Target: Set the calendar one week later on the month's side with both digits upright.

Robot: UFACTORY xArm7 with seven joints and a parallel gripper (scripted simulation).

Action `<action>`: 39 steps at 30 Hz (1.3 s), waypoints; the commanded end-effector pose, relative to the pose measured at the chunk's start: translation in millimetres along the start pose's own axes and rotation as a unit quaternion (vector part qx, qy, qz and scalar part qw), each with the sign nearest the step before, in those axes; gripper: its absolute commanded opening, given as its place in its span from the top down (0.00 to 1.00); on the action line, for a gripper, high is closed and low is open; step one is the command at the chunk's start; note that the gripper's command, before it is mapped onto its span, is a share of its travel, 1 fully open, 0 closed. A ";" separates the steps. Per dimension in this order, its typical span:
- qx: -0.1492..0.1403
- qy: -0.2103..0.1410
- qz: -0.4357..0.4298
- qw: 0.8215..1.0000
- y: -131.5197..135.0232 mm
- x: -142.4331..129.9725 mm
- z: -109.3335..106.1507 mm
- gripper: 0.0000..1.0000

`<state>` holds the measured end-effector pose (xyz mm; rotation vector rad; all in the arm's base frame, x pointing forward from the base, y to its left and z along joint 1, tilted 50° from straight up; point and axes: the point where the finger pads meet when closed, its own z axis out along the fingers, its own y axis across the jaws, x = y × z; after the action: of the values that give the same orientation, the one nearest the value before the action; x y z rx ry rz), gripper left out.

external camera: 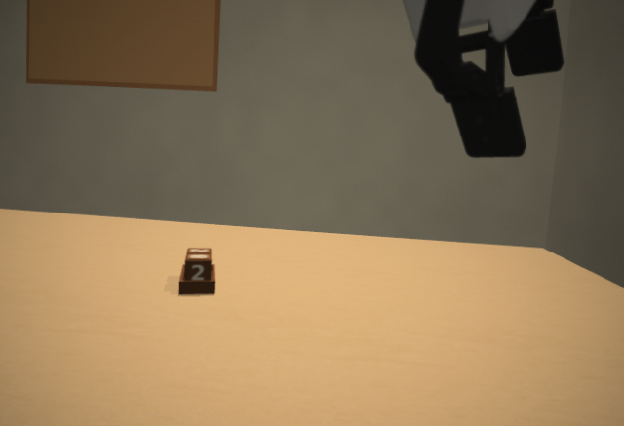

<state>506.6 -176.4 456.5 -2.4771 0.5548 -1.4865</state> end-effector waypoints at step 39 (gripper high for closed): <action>-0.075 0.004 0.156 0.985 -33.5 -123.0 106.8 0.00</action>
<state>545.9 -112.5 347.0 -2.3800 0.9217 -1.3771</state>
